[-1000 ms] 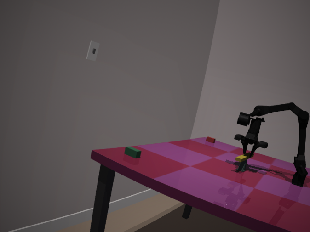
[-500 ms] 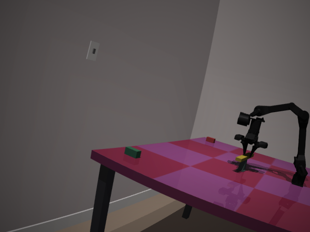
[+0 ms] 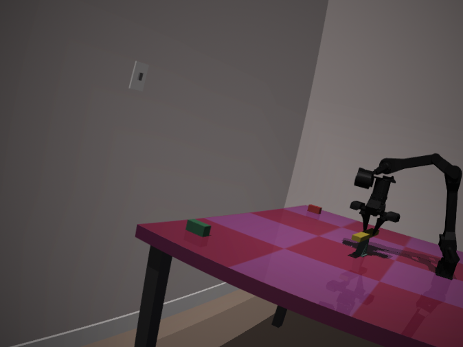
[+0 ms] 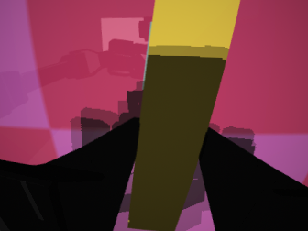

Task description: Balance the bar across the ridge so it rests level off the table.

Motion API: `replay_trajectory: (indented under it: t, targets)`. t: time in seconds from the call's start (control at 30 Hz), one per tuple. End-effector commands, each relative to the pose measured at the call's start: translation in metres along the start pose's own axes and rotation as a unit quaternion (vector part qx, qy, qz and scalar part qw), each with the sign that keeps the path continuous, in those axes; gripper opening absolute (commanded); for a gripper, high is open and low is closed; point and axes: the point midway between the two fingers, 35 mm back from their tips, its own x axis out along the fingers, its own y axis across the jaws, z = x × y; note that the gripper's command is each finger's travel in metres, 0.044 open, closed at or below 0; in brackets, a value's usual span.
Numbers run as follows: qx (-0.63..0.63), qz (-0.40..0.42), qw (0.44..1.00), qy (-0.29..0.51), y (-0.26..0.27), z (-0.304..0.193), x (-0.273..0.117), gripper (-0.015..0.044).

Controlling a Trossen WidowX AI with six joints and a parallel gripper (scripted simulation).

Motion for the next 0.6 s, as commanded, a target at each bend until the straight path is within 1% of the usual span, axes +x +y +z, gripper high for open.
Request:
replay_trajectory:
  t: [0.0,0.57]
  targets:
    - [0.000,0.000,1.000,0.000,0.0000,-0.0001,0.0014,0.0000]
    - [0.000,0.000,1.000,0.000,0.0002,-0.0003,0.0029,0.0000]
